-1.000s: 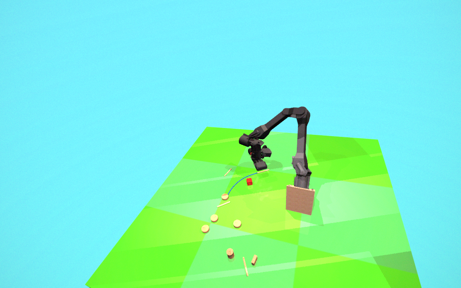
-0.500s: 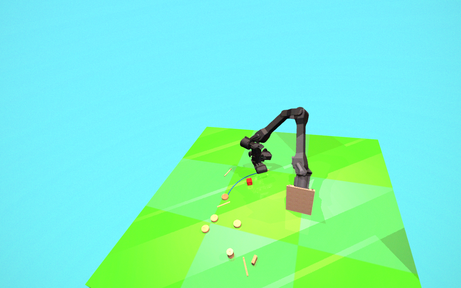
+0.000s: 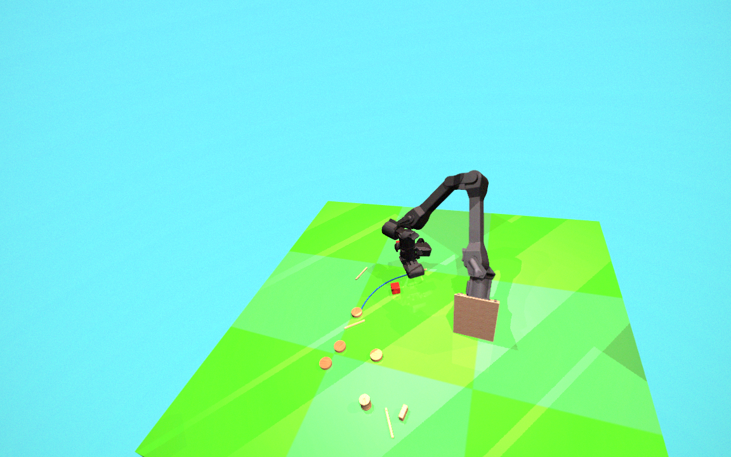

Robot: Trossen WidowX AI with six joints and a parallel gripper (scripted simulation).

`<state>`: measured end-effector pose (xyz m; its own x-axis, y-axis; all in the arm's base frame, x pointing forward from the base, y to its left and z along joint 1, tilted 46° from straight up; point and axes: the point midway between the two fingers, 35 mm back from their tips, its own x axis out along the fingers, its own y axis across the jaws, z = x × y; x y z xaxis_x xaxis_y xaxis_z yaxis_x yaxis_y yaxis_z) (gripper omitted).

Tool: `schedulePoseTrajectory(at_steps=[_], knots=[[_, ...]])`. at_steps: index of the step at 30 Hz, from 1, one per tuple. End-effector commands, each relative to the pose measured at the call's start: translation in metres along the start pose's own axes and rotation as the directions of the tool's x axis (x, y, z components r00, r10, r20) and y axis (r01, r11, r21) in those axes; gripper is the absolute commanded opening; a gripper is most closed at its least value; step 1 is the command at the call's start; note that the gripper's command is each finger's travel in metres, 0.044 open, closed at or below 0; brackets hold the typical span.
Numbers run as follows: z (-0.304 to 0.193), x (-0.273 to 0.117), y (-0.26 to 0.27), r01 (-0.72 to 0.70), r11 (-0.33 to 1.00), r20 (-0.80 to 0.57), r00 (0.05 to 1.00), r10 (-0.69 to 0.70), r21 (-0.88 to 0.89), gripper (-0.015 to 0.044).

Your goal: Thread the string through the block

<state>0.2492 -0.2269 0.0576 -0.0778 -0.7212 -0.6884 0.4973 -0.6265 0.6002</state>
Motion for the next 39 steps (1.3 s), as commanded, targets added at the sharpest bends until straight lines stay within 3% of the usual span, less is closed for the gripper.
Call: schedulePoseTrajectory(at_steps=[1, 39], knots=[[0.000, 0.000, 0.000, -0.001, 1.000, 0.000, 1.000, 0.001, 0.001, 0.0000], [-0.002, -0.040, 0.001, 0.003, 1.000, -0.002, 1.000, -0.003, 0.001, 0.0000]])
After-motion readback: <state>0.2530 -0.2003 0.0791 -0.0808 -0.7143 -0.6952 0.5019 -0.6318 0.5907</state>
